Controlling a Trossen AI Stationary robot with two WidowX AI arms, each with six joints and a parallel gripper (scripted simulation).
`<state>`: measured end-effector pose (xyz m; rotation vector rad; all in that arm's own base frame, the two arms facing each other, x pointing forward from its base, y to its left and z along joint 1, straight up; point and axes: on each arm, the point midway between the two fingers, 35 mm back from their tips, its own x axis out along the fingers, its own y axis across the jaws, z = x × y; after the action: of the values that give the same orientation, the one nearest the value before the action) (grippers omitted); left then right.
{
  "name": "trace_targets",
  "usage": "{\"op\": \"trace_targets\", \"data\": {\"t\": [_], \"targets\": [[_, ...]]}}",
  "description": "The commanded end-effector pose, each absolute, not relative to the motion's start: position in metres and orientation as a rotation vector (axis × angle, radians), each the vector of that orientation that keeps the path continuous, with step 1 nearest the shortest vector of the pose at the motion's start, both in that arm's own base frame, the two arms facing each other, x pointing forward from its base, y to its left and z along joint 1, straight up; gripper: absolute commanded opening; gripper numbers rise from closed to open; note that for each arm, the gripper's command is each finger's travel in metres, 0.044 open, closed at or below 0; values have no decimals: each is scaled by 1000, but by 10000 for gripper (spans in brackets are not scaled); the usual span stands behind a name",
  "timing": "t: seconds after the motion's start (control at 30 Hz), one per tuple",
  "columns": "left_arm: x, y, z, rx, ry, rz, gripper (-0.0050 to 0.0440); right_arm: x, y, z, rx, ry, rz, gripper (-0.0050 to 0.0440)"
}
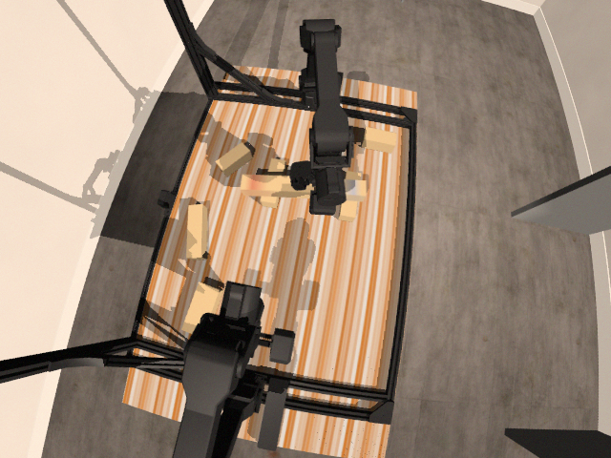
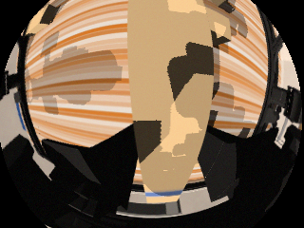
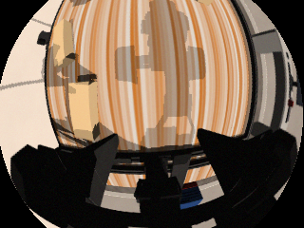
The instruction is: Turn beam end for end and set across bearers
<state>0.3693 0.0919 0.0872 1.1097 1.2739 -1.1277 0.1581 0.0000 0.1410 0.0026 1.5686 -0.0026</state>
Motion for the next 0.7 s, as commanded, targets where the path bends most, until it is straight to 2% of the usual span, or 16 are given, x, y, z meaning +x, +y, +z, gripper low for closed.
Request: {"op": "trace_targets", "data": {"t": [0.0,0.67], "targets": [[366,95,92,1147,1248,-1147,0,157,0,141,4,1571,-4,440],[356,104,88,1206,1211,-1206,0,157,0,141,4,1571,-4,440]]}}
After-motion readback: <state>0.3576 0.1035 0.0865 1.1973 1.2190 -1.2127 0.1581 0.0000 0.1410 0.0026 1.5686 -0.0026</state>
